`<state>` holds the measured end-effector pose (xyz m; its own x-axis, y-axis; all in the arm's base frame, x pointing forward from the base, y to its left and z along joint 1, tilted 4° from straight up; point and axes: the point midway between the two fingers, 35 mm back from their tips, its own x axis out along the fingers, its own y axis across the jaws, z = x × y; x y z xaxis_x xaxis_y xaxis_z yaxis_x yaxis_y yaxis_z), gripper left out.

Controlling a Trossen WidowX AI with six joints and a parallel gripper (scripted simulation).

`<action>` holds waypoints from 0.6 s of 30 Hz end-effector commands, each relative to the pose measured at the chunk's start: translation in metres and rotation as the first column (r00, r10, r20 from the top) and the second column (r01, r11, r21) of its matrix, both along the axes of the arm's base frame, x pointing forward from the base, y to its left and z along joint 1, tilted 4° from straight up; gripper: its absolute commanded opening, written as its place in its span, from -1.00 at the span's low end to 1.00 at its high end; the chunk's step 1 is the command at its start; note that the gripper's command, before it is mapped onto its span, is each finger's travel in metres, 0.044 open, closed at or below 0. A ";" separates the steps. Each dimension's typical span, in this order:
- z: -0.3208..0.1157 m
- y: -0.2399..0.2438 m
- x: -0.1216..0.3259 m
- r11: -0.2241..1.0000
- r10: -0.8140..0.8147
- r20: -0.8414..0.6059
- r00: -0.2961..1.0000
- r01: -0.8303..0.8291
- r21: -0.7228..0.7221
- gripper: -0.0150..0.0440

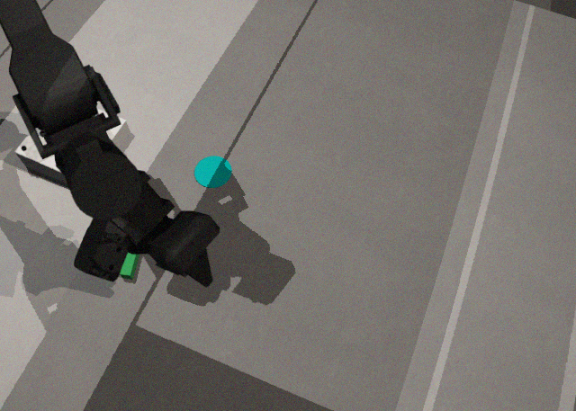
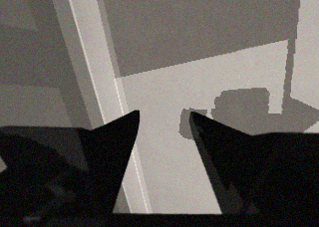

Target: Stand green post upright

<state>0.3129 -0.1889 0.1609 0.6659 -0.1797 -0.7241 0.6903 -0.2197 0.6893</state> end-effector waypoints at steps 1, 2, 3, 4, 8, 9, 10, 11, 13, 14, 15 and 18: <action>-0.020 -0.004 -0.041 0.989 0.126 -0.283 0.951 -0.142 -0.036 0.30; -0.023 -0.003 -0.051 0.983 0.160 -0.340 0.927 -0.181 -0.029 0.30; -0.025 -0.002 -0.061 0.975 0.197 -0.394 0.898 -0.222 -0.017 0.30; -0.026 0.000 -0.072 0.965 0.236 -0.445 0.864 -0.263 0.001 0.30; -0.026 0.009 -0.113 0.900 0.402 -0.595 0.696 -0.420 0.117 0.30; -0.025 0.010 -0.118 0.888 0.425 -0.608 0.671 -0.438 0.137 0.30; -0.025 0.011 -0.120 0.884 0.432 -0.612 0.662 -0.445 0.143 0.30; -0.025 0.011 -0.120 0.884 0.432 -0.612 0.662 -0.445 0.143 0.30; -0.025 0.011 -0.120 0.884 0.432 -0.612 0.662 -0.445 0.143 0.30; -0.025 0.011 -0.120 0.884 0.432 -0.612 0.662 -0.445 0.143 0.30; -0.025 0.011 -0.120 0.884 0.432 -0.612 0.662 -0.445 0.143 0.30; -0.032 0.009 -0.118 0.884 0.432 -0.612 0.662 -0.445 0.143 0.30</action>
